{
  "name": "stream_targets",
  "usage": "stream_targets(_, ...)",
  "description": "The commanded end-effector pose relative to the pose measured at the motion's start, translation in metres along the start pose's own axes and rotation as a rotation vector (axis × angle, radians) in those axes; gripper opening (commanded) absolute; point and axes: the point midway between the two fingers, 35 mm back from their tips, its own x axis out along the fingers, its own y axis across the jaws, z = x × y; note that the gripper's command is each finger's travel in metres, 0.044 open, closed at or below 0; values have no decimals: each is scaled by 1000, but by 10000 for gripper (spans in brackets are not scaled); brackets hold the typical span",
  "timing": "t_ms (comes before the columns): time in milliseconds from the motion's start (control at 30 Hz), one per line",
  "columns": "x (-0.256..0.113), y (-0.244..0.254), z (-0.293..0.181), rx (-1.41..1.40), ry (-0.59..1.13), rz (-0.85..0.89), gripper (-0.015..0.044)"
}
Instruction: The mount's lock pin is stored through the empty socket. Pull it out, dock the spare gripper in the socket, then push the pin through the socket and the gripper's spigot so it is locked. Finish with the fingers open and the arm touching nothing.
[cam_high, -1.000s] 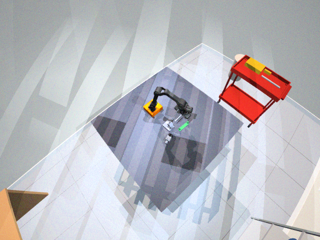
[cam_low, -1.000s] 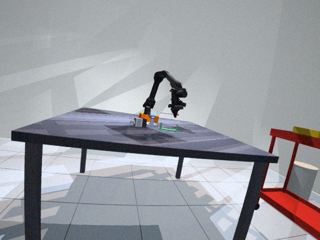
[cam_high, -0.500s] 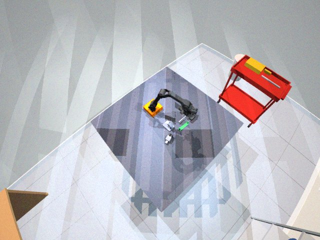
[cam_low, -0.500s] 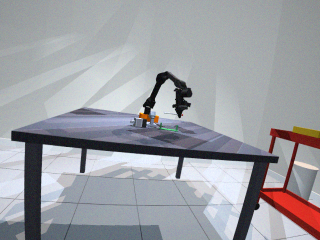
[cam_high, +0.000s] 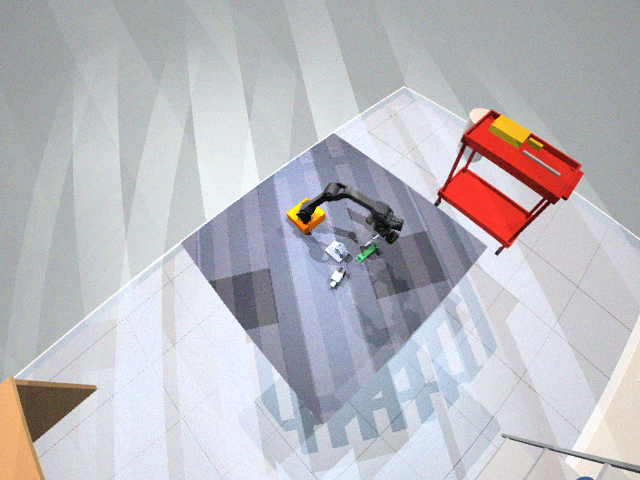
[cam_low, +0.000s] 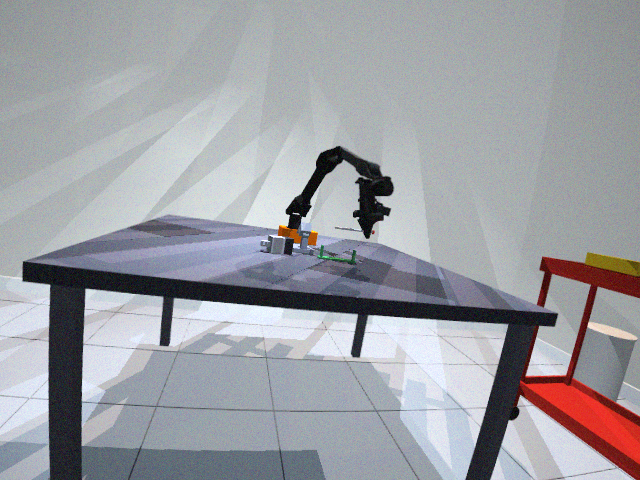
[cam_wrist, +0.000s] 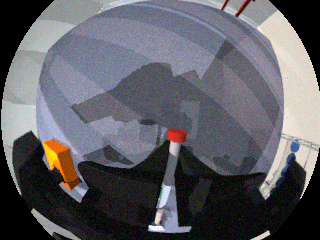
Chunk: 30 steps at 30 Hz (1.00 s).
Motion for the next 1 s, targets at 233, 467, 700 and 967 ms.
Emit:
stream_targets(233, 11, -3, -1, 9, 1, -1, 0)
stream_targets(467, 21, -4, -3, 8, -2, -6, 0)
stream_targets(700, 32, -4, -5, 7, -4, -9, 0)
stream_targets(967, 43, -4, -8, 6, -7, -14, 0)
